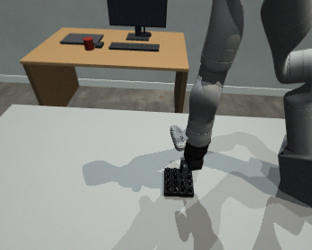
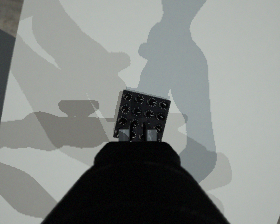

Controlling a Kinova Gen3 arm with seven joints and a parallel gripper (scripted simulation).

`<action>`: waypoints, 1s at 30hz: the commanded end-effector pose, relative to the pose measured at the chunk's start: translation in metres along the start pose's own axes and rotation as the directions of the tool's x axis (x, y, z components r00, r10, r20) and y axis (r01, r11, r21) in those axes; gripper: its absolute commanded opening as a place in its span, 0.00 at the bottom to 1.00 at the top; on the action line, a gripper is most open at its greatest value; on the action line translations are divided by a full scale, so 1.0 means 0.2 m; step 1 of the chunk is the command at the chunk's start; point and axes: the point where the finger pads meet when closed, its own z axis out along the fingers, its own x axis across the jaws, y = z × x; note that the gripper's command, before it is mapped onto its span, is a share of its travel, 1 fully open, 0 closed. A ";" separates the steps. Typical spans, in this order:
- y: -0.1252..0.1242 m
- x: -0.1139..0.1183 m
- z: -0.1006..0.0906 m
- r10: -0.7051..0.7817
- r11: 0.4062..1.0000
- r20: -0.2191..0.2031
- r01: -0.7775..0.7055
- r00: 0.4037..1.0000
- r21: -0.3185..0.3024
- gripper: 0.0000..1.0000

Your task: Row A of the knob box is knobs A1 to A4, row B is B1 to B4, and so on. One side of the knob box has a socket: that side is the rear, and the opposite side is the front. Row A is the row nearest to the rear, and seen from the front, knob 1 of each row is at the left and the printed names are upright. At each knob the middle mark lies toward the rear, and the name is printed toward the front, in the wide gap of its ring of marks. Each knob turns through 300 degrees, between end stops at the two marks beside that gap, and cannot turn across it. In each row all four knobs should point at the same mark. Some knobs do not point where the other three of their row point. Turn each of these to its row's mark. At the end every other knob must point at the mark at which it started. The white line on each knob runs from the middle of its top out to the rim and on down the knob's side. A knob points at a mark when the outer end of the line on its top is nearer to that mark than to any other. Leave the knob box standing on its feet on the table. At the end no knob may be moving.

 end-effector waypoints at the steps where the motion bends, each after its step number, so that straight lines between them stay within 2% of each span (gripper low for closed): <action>1: 0.00 -0.03 -0.02 0.085 0.996 -0.002 -0.085 0.996 0.005 0.46; 2: 0.00 -0.03 -0.02 0.133 0.991 -0.001 -0.133 0.991 0.006 0.46; 4: 0.00 -0.03 -0.02 0.133 0.991 -0.001 -0.133 0.991 0.006 0.46; 8: 0.01 -0.03 -0.03 0.285 0.958 0.006 -0.285 0.958 0.012 0.46; 13: 0.01 -0.03 -0.04 0.391 0.920 0.012 -0.391 0.920 0.015 0.46; 30: 0.01 -0.03 -0.04 0.422 0.906 0.014 -0.422 0.906 0.016 0.46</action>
